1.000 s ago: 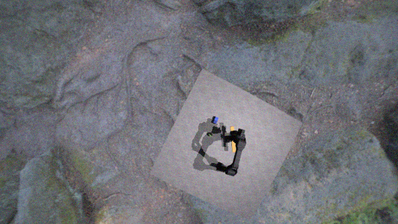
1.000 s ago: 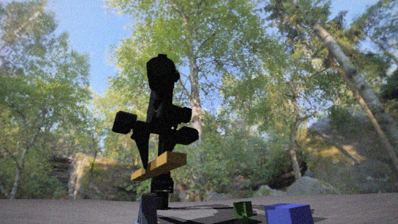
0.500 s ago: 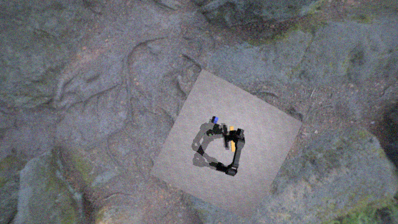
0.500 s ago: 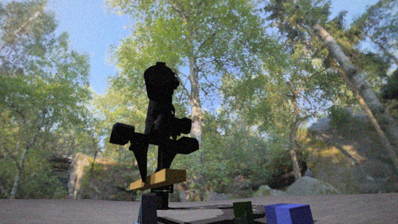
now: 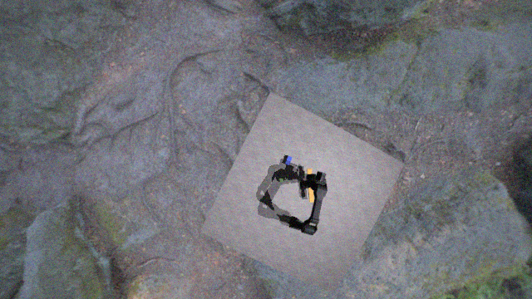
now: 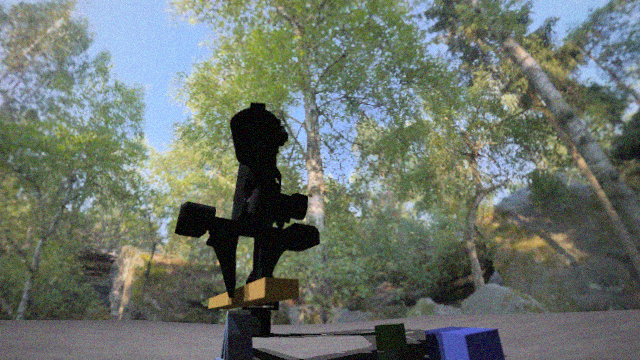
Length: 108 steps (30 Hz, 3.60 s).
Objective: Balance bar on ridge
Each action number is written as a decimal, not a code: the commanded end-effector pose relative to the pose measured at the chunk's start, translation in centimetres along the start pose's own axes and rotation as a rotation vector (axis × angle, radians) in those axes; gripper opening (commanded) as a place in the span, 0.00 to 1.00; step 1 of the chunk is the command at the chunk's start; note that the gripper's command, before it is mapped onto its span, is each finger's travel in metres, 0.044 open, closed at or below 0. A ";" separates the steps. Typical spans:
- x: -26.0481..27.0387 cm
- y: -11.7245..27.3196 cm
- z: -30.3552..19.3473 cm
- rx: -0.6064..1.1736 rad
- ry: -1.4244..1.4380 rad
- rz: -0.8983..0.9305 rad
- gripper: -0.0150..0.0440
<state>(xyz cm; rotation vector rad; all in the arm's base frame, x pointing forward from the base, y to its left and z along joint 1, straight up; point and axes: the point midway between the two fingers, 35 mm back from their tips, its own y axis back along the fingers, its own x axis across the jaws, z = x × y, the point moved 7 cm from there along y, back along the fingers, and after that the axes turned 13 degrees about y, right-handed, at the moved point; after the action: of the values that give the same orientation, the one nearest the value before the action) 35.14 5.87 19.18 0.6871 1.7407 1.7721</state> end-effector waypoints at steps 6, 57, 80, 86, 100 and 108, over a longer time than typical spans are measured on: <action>0.0 -0.1 0.0 -0.002 -0.001 0.002 0.25; 0.0 -0.5 0.0 -0.002 -0.001 0.002 0.25; 0.0 -0.7 0.0 -0.002 -0.001 0.002 0.25; 0.0 -0.7 0.0 -0.002 -0.001 0.002 0.25; 0.0 -0.8 -0.1 -0.002 -0.001 0.002 0.25; 0.0 -0.9 -0.1 -0.002 -0.001 0.002 0.25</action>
<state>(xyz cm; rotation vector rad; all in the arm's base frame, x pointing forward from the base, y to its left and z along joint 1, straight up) 35.11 5.84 18.41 0.6879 1.7388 1.7728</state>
